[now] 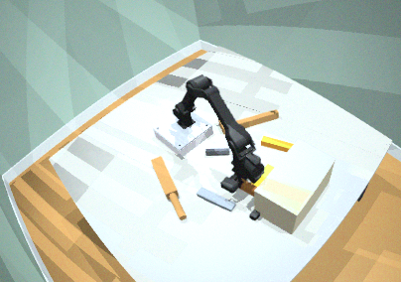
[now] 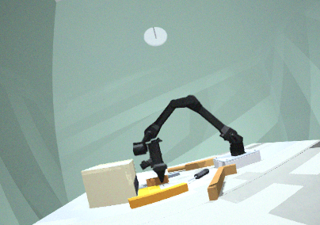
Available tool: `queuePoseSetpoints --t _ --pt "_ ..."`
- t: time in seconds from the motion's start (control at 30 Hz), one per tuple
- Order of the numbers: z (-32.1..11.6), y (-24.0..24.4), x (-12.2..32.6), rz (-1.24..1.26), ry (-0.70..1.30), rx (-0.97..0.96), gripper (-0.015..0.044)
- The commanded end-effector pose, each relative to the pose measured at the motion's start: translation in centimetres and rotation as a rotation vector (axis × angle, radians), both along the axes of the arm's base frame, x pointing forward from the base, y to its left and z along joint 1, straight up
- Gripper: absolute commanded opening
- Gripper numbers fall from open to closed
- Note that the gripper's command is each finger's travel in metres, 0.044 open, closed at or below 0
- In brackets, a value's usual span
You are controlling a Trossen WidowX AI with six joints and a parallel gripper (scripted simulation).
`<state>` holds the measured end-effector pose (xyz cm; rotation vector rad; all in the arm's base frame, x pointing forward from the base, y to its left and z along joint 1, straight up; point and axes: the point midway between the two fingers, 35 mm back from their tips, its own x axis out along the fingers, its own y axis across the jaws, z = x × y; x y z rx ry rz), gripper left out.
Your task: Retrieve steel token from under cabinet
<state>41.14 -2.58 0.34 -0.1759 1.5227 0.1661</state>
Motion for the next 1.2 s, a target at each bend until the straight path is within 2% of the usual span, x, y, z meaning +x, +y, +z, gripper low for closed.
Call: queuePoseSetpoints --t 0.0,0.37,1.17 --pt "-0.1 0.7 -0.2 0.01 0.004 0.004 0.0" --pt "-0.1 2.0 -0.5 0.01 0.004 0.005 0.0" --pt "-0.2 1.4 -2.2 0.01 0.005 0.005 0.0"
